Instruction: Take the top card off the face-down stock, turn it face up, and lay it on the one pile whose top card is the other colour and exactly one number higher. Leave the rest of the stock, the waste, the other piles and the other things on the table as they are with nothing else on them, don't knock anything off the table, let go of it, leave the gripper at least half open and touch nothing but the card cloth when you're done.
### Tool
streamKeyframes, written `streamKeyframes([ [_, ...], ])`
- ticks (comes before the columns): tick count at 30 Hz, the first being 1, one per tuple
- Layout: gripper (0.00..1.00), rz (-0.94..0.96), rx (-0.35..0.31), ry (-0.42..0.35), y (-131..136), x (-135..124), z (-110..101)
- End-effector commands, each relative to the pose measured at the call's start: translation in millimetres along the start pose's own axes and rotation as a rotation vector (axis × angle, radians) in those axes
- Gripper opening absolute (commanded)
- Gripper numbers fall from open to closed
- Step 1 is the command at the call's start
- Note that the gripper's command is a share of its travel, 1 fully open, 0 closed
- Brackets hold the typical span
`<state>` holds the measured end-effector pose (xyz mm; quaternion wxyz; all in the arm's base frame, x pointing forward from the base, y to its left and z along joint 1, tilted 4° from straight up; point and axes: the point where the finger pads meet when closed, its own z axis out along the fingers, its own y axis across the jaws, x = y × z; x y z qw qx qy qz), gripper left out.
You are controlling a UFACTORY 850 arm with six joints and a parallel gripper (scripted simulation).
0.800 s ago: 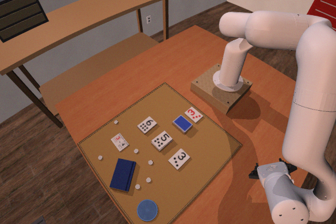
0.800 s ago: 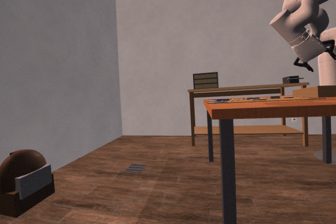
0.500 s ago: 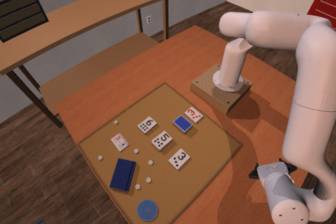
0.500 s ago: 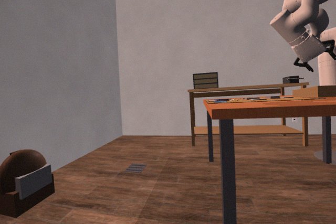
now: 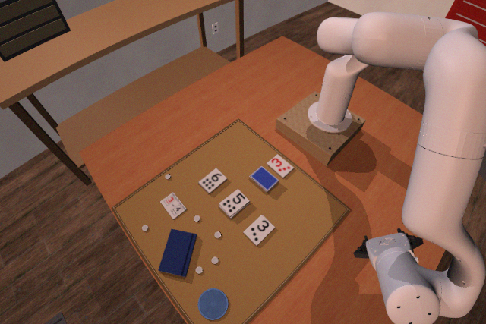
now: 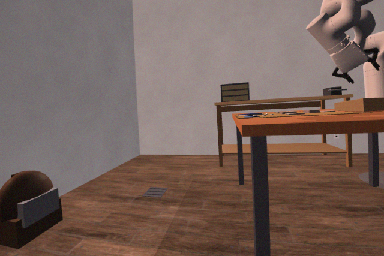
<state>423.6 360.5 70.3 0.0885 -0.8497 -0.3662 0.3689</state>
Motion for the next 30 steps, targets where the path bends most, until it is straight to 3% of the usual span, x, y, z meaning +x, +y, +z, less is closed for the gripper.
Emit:
streamKeyframes([
  [1,1.0,-0.018,-0.062,0.054,56.0,-21.2,-2.6],
  [8,1.0,-0.057,-0.149,0.112,125.3,-55.4,0.0],
  [10,1.0,-0.057,-0.149,0.112,125.3,-55.4,0.0],
  [12,1.0,-0.085,-0.196,0.139,159.3,-76.0,3.2],
  [15,1.0,-0.1,-0.219,0.151,175.3,-86.8,5.3],
  [17,1.0,-0.127,-0.258,0.17,200.7,-105.5,9.5],
  [24,1.0,-0.21,-0.353,0.215,255.1,-154.2,24.2],
  [27,1.0,-0.217,-0.361,0.218,258.9,-158.1,25.6],
  [28,1.0,-0.264,-0.406,0.239,279.5,-182.1,35.0],
  [30,1.0,-0.291,-0.43,0.25,289.3,-195.2,40.8],
])
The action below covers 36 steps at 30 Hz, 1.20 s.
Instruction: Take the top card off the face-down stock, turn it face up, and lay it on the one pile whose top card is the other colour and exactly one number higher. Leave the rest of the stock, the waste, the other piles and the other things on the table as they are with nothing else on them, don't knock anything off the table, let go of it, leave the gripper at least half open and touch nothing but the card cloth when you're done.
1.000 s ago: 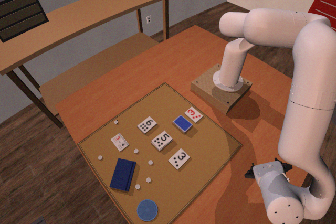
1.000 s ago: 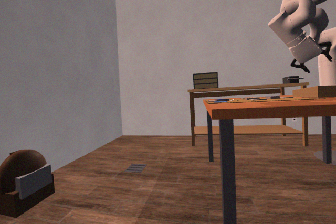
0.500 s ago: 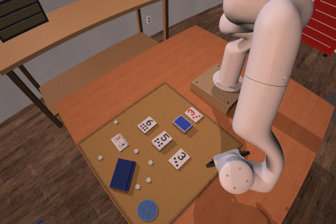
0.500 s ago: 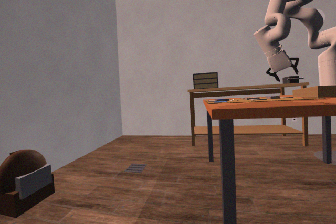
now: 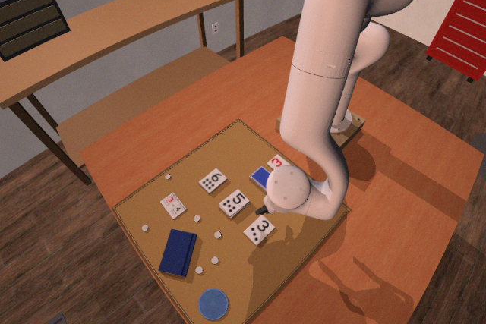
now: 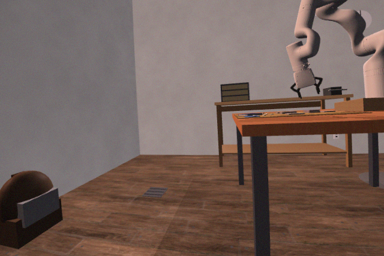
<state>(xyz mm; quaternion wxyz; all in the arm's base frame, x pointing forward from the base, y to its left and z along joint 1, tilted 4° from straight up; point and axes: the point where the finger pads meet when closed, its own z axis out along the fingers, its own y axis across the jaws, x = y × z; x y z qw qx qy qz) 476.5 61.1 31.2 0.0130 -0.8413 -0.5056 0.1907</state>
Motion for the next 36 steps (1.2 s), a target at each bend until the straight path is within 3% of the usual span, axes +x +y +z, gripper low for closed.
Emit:
streamKeyframes([
  [1,1.0,-0.089,-0.076,0.046,17.3,-53.3,16.2],
  [12,1.0,-0.29,-0.216,0.156,11.5,-140.8,48.0],
  [19,1.0,-0.353,-0.257,0.197,-0.1,-160.2,56.1],
  [36,1.0,-0.356,-0.259,0.199,-0.8,-161.1,56.5],
])
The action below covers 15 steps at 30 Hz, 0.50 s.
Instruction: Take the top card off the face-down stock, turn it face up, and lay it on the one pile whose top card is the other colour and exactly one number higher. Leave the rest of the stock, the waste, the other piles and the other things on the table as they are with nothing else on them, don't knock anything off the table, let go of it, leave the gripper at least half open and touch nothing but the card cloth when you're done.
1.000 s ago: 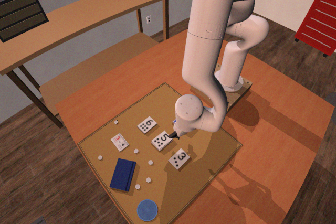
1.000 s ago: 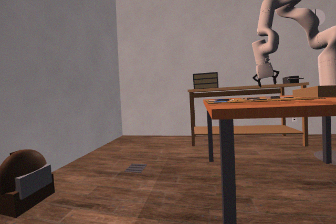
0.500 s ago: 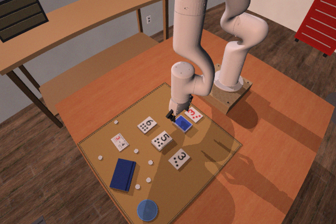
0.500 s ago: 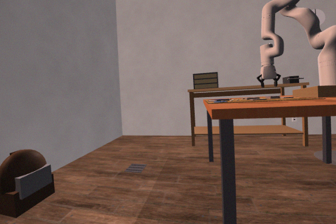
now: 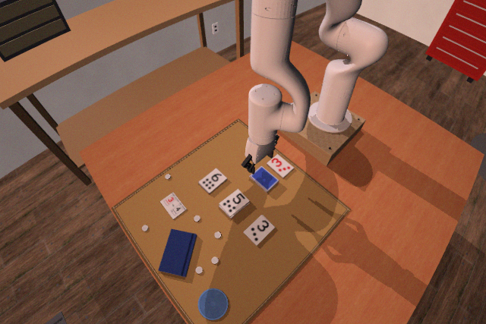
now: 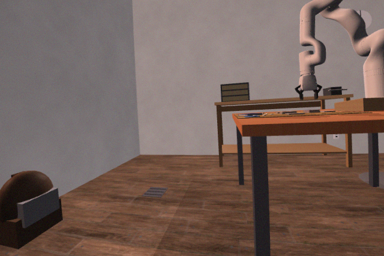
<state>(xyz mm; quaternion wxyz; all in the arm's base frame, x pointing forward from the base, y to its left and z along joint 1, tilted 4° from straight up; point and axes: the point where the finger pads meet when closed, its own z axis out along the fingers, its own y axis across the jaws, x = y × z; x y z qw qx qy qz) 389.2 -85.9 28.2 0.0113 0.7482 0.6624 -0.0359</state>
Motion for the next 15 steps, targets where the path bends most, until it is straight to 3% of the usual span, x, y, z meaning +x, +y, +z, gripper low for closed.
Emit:
streamKeyframes([
  [1,1.0,0.0,-0.002,0.0,0.8,-0.1,-0.4],
  [2,0.86,0.0,-0.002,0.0,0.8,-0.1,-0.4],
  [15,0.86,0.0,-0.002,-0.001,0.7,-0.1,8.8],
])
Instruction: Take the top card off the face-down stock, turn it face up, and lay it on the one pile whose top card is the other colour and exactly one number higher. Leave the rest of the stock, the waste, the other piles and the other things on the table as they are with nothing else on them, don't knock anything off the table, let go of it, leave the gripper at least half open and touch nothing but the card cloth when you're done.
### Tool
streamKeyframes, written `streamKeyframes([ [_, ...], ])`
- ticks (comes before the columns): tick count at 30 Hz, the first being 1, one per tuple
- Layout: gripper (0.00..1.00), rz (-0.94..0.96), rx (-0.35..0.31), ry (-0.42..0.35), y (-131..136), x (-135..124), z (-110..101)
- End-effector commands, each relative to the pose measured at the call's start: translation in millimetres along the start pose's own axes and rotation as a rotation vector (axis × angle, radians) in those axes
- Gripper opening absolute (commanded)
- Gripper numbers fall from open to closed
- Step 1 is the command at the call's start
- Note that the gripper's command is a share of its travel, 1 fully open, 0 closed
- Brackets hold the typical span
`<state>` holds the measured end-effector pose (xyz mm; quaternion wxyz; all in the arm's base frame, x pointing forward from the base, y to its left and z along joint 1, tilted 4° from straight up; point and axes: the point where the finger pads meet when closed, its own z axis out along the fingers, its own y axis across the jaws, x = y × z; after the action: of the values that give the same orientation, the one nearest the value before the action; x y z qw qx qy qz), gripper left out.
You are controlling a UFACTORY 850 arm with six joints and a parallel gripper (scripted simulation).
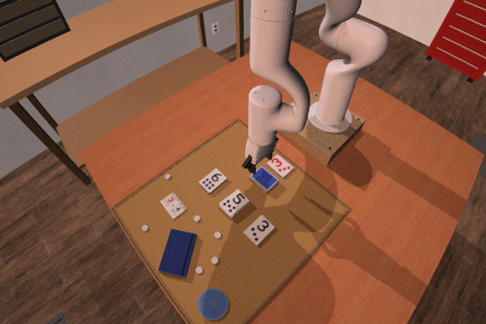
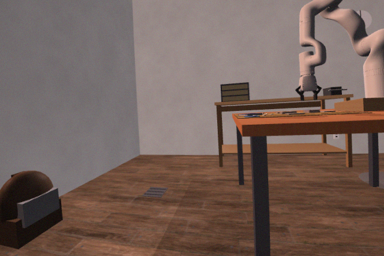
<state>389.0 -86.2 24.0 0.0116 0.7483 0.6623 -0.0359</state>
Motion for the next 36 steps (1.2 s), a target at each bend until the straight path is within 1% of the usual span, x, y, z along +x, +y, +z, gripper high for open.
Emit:
streamKeyframes([
  [1,0.86,0.0,-0.002,0.0,0.7,0.0,6.4],
  [12,0.86,0.0,-0.002,0.0,0.6,0.0,28.5],
  [14,0.86,0.0,-0.002,0.0,0.6,0.0,28.5],
  [22,0.86,0.0,-0.002,0.0,0.5,0.0,41.0],
  [29,0.86,0.0,-0.002,0.0,0.5,0.0,47.8],
  [36,0.86,0.0,-0.002,0.0,0.5,0.1,49.9],
])
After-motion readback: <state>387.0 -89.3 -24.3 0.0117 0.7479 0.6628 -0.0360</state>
